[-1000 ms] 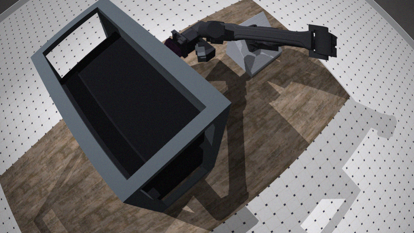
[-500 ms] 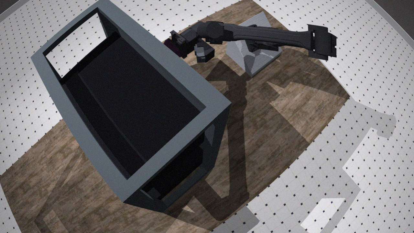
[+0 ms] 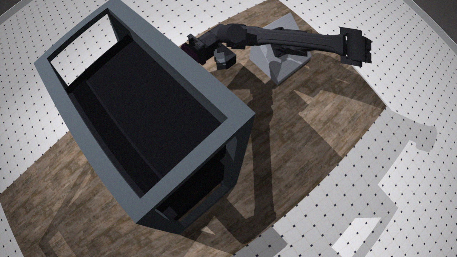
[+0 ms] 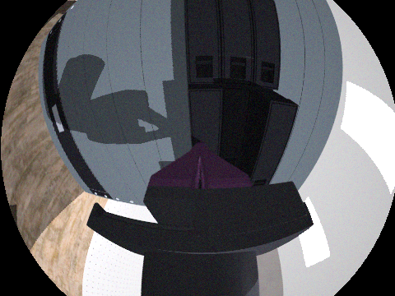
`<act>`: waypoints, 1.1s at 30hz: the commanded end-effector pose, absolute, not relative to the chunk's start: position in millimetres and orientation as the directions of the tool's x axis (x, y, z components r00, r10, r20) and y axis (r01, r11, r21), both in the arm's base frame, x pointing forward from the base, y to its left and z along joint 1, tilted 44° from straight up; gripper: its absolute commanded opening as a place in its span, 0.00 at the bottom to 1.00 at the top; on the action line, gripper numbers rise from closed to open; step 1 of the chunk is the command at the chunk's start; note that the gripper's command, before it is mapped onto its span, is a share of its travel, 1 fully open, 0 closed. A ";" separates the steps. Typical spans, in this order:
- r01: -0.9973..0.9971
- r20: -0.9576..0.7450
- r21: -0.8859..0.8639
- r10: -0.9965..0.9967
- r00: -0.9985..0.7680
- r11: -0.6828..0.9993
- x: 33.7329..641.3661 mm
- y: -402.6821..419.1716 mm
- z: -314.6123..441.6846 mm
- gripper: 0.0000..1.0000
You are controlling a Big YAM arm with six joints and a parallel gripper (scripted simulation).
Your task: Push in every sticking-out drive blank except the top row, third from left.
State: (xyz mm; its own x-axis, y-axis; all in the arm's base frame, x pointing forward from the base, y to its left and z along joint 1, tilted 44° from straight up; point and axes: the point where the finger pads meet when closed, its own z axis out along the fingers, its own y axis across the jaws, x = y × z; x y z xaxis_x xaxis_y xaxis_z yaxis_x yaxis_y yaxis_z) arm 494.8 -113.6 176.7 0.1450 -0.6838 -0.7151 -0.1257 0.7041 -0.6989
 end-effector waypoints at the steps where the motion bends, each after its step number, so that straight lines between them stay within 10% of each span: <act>1: -0.102 -0.679 -0.731 -0.706 0.202 0.674 536.4 -110.1 204.5 0.00; 33: -0.100 -0.678 -0.732 -0.706 0.204 0.674 542.0 -109.2 207.7 0.00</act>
State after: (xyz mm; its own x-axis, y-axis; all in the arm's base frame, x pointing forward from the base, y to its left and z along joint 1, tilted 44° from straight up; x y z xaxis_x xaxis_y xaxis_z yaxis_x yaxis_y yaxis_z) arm 505.8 -111.4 177.3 0.1392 -0.6811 -0.7189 -0.1349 0.7061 -0.6951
